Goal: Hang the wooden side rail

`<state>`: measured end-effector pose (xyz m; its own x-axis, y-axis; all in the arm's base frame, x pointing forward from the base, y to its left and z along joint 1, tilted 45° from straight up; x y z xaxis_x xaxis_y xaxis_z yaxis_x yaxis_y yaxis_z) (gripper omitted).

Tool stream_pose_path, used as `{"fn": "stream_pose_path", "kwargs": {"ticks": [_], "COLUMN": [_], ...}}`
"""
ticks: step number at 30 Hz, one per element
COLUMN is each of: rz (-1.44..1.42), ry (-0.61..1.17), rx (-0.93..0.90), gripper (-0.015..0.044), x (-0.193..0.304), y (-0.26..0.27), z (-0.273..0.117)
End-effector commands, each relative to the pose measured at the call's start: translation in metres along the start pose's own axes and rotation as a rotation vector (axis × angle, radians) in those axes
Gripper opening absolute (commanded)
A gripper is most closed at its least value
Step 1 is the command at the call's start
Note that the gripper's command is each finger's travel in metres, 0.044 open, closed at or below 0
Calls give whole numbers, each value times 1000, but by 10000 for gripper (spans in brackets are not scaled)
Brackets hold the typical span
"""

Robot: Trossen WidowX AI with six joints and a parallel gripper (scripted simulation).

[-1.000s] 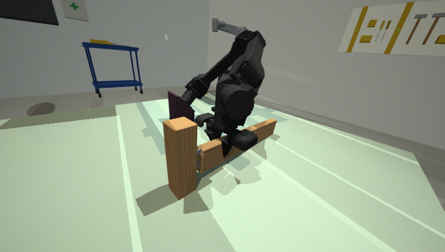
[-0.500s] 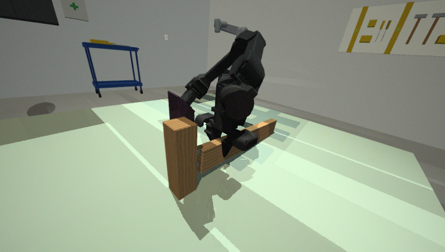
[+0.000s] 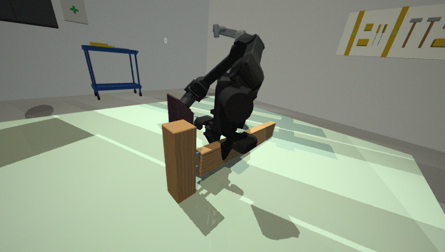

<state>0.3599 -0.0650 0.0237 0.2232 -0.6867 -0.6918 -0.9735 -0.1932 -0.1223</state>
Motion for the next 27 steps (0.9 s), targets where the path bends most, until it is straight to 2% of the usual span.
{"fn": "stream_pose_path", "kwargs": {"ticks": [1,27], "rz": [3,3], "ry": [7,7], "rx": [12,12], "gripper": [0,0], "x": [3,6], "y": [1,0], "z": [-5,-5]}}
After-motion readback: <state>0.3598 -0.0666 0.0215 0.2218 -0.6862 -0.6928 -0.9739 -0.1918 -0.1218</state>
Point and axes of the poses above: the point midway between the two fingers, 35 mm back from their tips, its own z axis out along the fingers, its own y axis across the jaws, x = y × z, the point moved 10 cm from there along -z, back along the fingers, and after that the axes turned 1 degree about -z, right-handed, at the moved point
